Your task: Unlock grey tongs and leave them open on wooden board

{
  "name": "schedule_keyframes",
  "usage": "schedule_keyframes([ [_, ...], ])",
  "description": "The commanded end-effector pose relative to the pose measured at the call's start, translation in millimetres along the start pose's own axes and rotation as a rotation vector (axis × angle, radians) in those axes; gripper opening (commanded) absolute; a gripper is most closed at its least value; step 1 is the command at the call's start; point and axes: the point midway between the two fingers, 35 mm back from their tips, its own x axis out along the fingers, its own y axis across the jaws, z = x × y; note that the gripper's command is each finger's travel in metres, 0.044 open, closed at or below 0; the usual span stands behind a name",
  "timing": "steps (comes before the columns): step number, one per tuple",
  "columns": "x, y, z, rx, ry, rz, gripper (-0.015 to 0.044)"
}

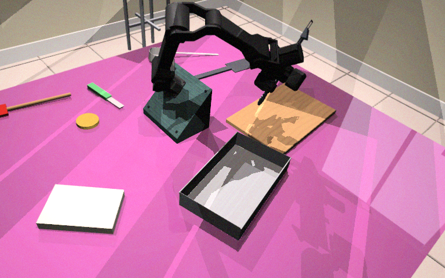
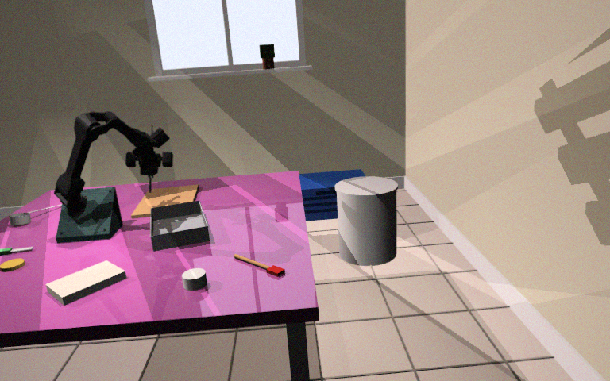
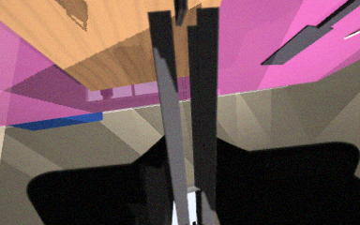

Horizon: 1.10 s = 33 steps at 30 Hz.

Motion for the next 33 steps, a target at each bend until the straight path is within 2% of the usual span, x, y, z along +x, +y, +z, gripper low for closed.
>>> schedule_keyframes([
  [1,2.6,3.6,-5.7,0.006,-0.041,0.001,-0.0150],
  [33,17.2,1.6,-7.9,0.038,-0.558,0.002,-0.0150],
])
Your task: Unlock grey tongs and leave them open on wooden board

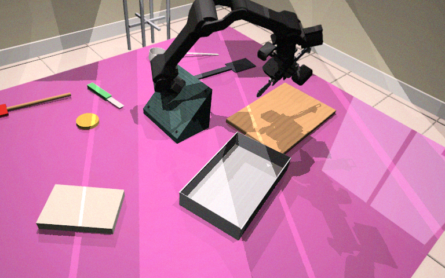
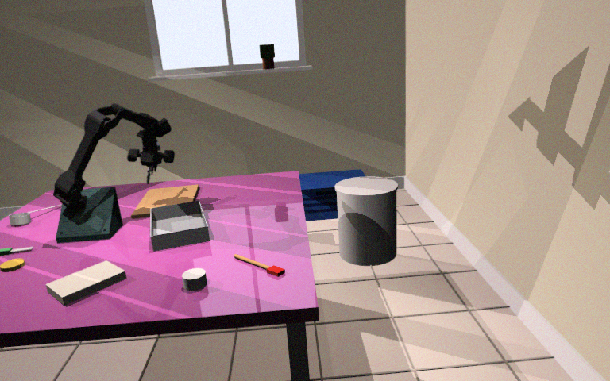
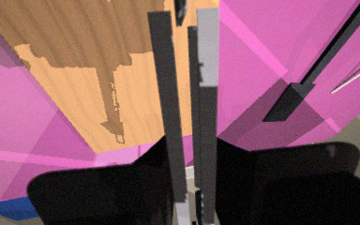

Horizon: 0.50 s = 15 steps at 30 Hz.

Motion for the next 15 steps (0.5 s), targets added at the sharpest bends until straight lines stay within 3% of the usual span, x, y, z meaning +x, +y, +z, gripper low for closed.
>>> schedule_keyframes([
  [1,-3.5,1.3,-3.8,0.001,-0.042,0.017,-0.0150],
  [15,-10.8,-1.2,-2.9,-0.003,-0.262,0.073,-0.0150],
])
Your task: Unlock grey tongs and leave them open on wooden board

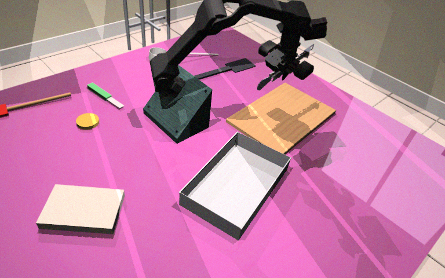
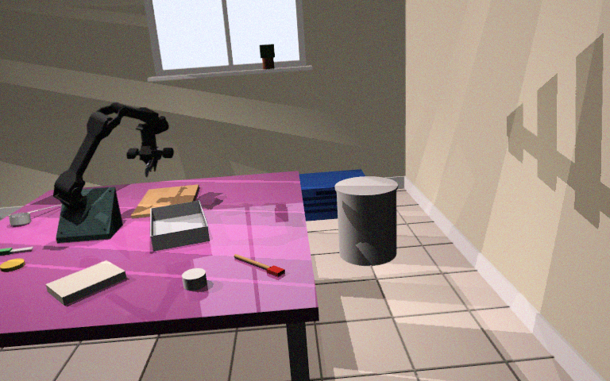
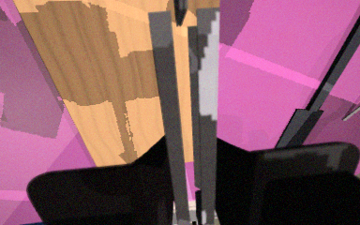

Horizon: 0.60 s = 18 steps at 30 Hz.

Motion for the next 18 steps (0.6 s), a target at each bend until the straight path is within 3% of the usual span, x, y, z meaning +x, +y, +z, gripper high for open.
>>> schedule_keyframes([
  [1,-5.6,1.1,-1.9,0.002,-0.042,0.025,-0.0150],
  [9,-12.6,-0.1,0.4,-0.007,-0.159,0.072,-0.0150],
  [18,-12.5,-0.1,0.6,-0.008,-0.169,0.076,-0.0150],
])
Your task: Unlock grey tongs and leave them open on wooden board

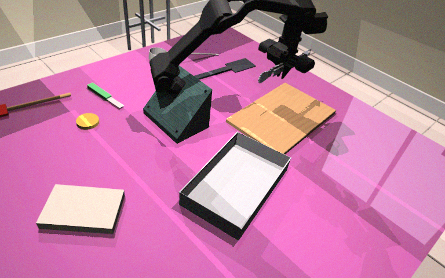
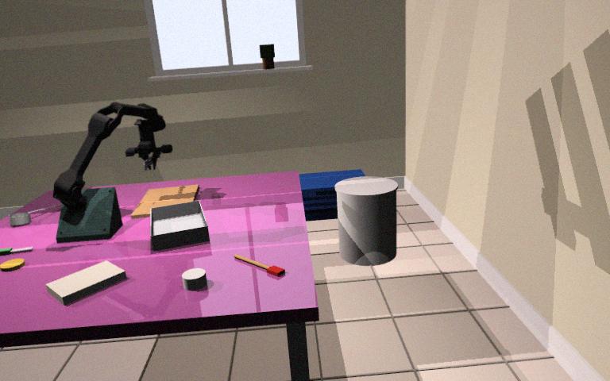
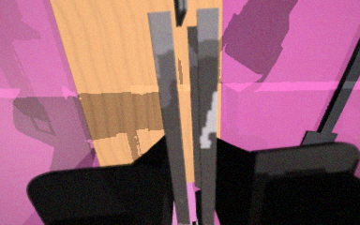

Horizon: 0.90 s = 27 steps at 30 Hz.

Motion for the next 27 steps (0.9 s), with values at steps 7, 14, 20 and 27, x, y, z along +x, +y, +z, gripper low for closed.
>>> schedule_keyframes([
  [7,7.5,3.3,-2.4,0.007,0.006,0.008,-0.0150],
  [14,19.1,4.6,-3.5,0.008,0.006,0.008,-0.0150],
  [20,28.9,5.4,-4.1,0.008,0.006,0.008,-0.0150],
  [27,40.6,6.2,-4.6,0.008,0.006,0.008,-0.0150],
])
